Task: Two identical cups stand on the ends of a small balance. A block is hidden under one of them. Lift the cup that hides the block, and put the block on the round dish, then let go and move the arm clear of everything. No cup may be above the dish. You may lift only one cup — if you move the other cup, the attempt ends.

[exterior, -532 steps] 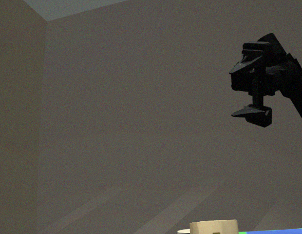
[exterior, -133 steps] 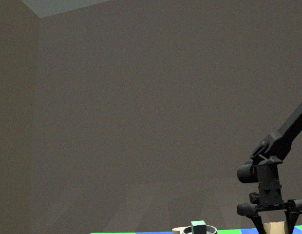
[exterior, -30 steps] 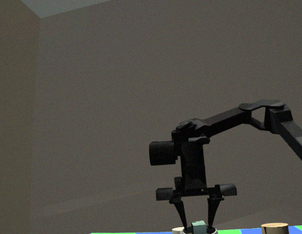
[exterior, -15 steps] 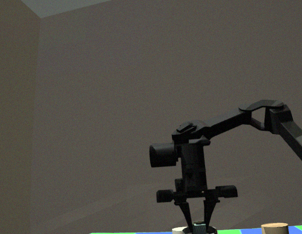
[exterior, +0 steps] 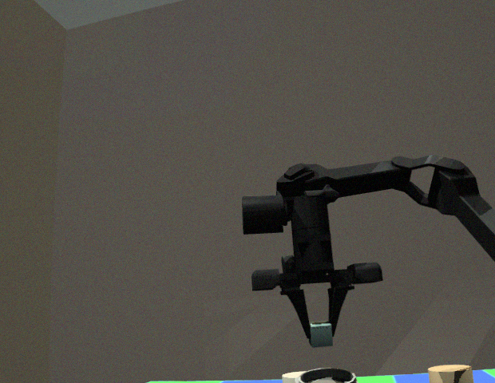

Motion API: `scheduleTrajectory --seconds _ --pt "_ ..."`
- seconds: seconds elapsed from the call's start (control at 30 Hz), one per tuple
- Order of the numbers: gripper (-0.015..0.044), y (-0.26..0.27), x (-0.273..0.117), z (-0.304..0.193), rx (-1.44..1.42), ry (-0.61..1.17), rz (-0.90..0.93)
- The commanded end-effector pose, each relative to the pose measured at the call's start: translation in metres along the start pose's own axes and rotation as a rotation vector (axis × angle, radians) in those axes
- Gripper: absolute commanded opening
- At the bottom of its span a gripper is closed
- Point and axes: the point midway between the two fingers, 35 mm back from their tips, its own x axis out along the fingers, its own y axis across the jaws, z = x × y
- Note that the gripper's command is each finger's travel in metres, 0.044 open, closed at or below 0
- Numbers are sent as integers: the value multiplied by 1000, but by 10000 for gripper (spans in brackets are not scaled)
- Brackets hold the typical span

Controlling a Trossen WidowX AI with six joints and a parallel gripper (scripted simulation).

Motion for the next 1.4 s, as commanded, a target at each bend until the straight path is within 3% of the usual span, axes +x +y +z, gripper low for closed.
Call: scheduleTrajectory --seconds 0.0,0.27,1.1,1.37 --pt "0 -1 -23 0 4 3 0" --pt "0 -5 -32 3 3 4 -1" --pt "0 -115 60 85 7 -1 3" --pt "0 -123 67 88 3 -10 -3"
